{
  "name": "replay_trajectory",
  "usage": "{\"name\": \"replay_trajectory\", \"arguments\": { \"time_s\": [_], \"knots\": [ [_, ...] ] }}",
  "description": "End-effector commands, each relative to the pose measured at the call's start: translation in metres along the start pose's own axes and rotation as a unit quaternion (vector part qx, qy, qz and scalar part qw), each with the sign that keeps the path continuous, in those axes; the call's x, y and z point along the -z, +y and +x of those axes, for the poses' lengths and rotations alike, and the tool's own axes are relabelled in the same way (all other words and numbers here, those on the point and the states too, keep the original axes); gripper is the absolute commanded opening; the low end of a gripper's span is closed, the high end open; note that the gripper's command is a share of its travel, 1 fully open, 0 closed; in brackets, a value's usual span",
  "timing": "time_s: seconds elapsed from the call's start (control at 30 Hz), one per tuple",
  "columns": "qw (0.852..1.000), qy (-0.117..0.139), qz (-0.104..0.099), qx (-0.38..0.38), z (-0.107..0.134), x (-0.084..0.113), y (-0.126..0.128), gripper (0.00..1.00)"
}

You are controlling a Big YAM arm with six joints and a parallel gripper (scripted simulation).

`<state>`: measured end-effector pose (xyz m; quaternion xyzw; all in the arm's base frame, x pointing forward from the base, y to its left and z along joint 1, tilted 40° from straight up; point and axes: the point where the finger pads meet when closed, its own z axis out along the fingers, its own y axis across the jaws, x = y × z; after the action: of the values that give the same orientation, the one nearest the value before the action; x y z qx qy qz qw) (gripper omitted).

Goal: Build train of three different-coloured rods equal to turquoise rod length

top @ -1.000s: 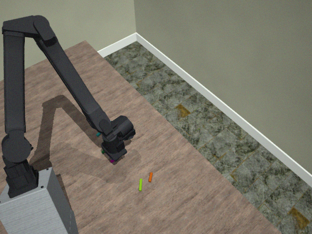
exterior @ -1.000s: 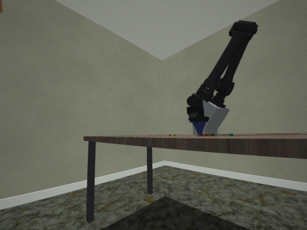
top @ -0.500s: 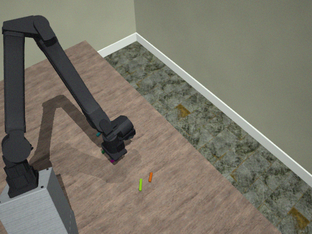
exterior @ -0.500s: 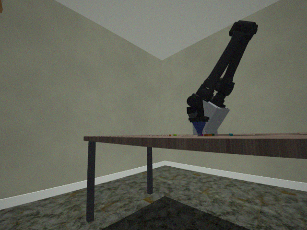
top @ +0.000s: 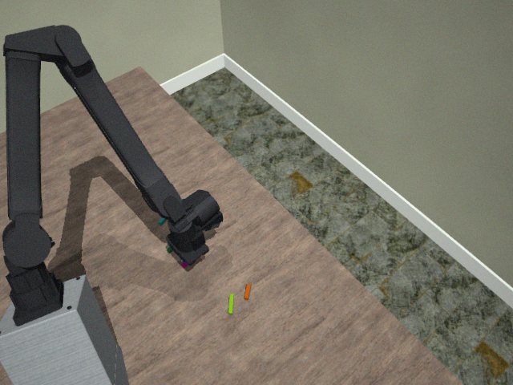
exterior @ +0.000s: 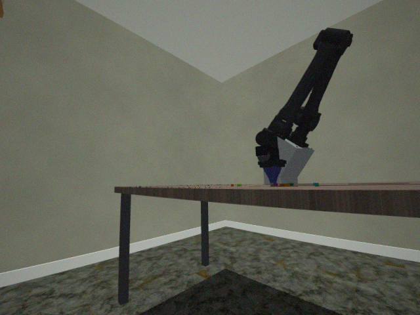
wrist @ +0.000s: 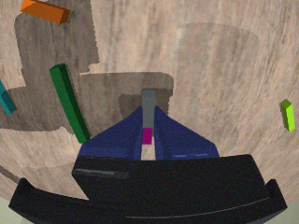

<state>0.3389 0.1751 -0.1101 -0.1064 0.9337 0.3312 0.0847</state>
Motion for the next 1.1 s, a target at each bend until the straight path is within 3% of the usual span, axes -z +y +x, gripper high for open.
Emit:
{"name": "replay_trajectory", "arguments": {
  "time_s": [0.0,0.23,0.67,1.07],
  "knots": [
    [1.0,0.002,0.0,0.0,-0.0004,-0.0034,0.0037,0.04],
    [1.0,0.002,0.0,0.0,-0.0004,-0.0034,0.0037,0.04],
    [1.0,0.002,0.0,0.0,-0.0004,-0.0034,0.0037,0.23],
    [1.0,0.002,0.0,0.0,-0.0007,-0.0023,0.0043,0.23]
  ]
}}
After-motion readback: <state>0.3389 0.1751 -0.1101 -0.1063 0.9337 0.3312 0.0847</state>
